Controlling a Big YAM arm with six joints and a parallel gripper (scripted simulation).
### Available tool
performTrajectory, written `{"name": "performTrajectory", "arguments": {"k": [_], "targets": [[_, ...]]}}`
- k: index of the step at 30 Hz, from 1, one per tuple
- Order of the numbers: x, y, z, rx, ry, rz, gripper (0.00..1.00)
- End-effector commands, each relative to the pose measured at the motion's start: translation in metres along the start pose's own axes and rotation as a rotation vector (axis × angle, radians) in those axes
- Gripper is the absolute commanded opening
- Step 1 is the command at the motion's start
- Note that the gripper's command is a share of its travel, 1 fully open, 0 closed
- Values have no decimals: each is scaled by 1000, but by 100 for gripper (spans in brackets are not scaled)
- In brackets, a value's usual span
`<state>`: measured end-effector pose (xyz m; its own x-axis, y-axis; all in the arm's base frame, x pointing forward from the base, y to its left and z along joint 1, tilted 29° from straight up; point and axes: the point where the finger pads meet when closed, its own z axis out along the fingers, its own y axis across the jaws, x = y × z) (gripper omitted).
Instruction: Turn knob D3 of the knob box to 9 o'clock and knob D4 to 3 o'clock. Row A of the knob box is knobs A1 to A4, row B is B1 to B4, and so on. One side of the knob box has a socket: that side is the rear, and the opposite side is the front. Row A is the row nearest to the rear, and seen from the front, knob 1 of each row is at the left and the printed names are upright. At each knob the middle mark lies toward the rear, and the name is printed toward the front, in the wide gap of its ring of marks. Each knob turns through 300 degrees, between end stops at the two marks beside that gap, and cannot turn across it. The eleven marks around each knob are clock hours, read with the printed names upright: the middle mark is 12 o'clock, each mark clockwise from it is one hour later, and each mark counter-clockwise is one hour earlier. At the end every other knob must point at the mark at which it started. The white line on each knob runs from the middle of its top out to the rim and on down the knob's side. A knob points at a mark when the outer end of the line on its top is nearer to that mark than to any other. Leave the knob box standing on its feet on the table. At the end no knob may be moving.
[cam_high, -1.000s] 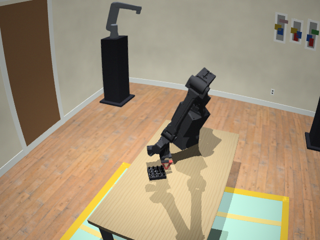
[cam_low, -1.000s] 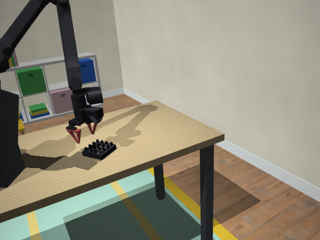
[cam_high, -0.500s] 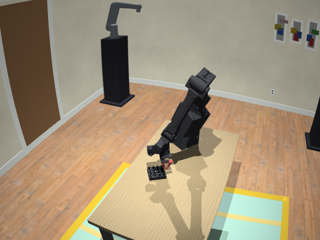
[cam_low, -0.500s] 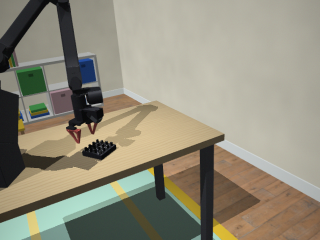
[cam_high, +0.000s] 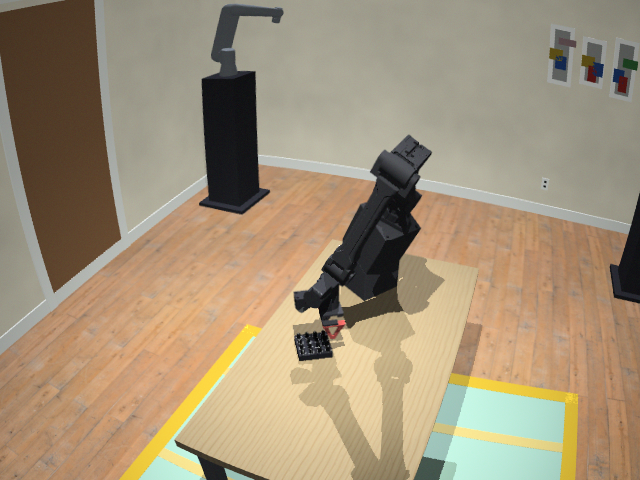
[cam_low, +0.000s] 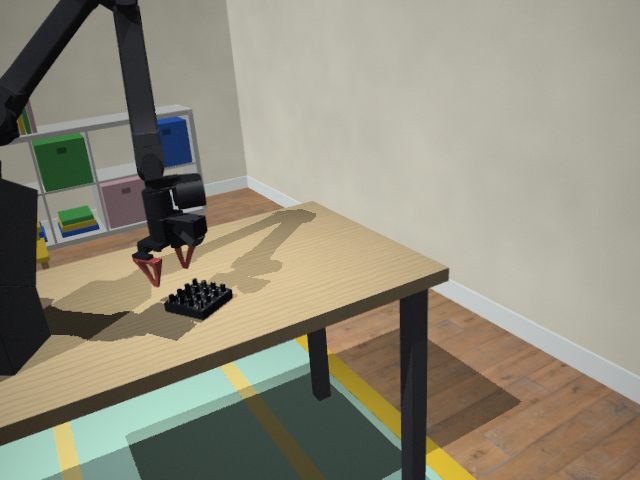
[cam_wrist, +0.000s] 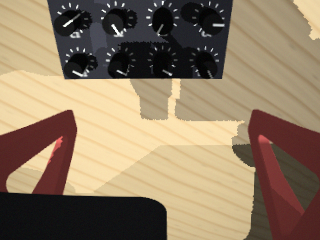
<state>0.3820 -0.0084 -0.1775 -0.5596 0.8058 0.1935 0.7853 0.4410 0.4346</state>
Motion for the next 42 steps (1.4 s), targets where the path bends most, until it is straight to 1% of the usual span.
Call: {"name": "performTrajectory", "arguments": {"k": [1, 5, 7, 11, 14, 15, 16, 18, 19, 20, 23, 42], "targets": [[-6, 10, -10, -23, -27, 1, 100], [-6, 9, -11, -22, -27, 3, 100], [-11, 5, -15, -18, -25, 20, 100], [-25, 8, -30, -27, -30, 34, 100], [-27, 7, -33, -27, -32, 41, 100], [-27, 7, -33, -27, -32, 41, 19], [-18, 13, -28, -21, -18, 13, 19], [-18, 12, -27, -19, -17, 15, 19], [-17, 8, -26, -15, -14, 22, 19], [-21, 3, -28, -16, -20, 39, 19], [-22, 2, -29, -16, -21, 44, 19], [-22, 2, -29, -16, -21, 44, 19]]}}
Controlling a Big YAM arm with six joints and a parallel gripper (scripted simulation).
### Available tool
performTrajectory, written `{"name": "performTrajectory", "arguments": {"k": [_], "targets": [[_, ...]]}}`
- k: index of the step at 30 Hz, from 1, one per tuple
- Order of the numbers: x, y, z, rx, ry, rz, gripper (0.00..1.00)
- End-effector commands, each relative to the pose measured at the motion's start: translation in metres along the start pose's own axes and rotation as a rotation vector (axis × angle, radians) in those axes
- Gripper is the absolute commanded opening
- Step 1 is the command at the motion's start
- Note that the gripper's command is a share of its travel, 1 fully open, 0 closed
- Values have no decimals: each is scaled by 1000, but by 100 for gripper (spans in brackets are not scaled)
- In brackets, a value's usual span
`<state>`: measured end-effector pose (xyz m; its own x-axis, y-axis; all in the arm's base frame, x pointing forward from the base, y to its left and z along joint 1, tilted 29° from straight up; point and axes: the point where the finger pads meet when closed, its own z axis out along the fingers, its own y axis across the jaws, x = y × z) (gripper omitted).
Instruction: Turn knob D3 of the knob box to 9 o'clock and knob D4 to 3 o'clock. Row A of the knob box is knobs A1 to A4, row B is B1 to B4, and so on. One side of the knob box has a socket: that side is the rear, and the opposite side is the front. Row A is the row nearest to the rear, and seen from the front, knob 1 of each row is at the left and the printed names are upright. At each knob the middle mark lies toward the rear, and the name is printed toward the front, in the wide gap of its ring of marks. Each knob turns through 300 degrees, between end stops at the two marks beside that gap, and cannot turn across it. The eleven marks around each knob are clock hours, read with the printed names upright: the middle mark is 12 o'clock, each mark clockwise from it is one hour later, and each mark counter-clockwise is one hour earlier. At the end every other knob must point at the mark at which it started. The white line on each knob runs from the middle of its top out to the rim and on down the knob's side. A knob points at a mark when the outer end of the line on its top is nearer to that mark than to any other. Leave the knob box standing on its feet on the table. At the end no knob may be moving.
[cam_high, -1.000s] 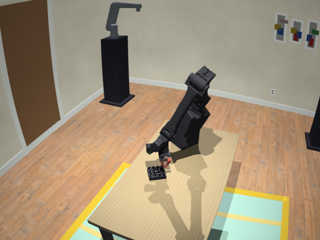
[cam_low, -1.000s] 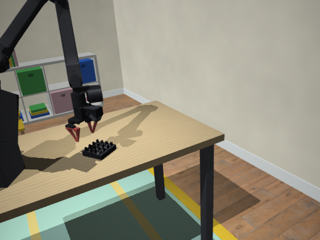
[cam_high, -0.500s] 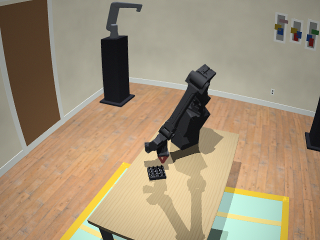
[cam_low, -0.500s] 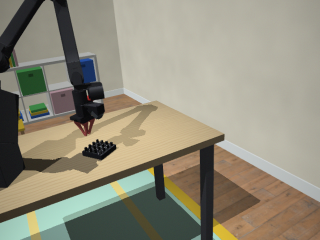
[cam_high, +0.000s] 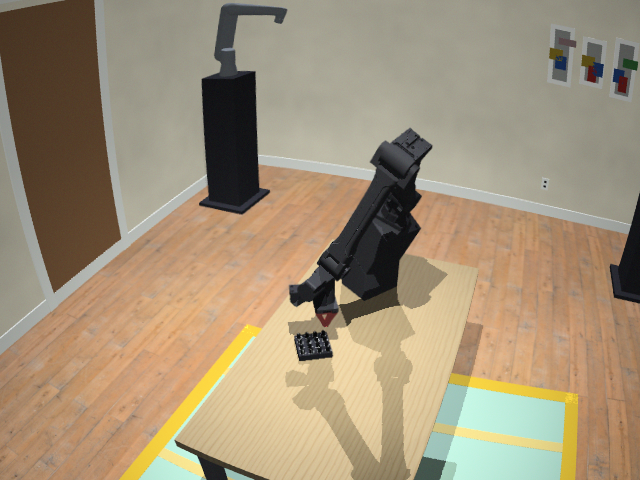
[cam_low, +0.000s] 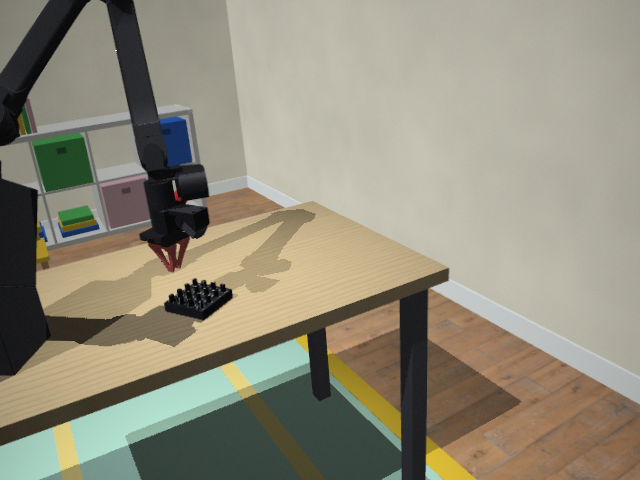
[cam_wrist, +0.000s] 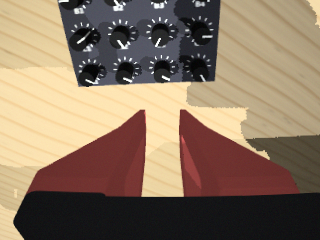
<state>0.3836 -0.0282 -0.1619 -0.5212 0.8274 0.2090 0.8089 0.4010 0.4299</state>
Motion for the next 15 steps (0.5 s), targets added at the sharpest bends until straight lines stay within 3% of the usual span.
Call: {"name": "performTrajectory", "arguments": {"k": [1, 15], "targets": [[-8, 3, -8, -11, -16, -2, 19], [-7, 2, -4, -8, -13, -2, 19]]}}
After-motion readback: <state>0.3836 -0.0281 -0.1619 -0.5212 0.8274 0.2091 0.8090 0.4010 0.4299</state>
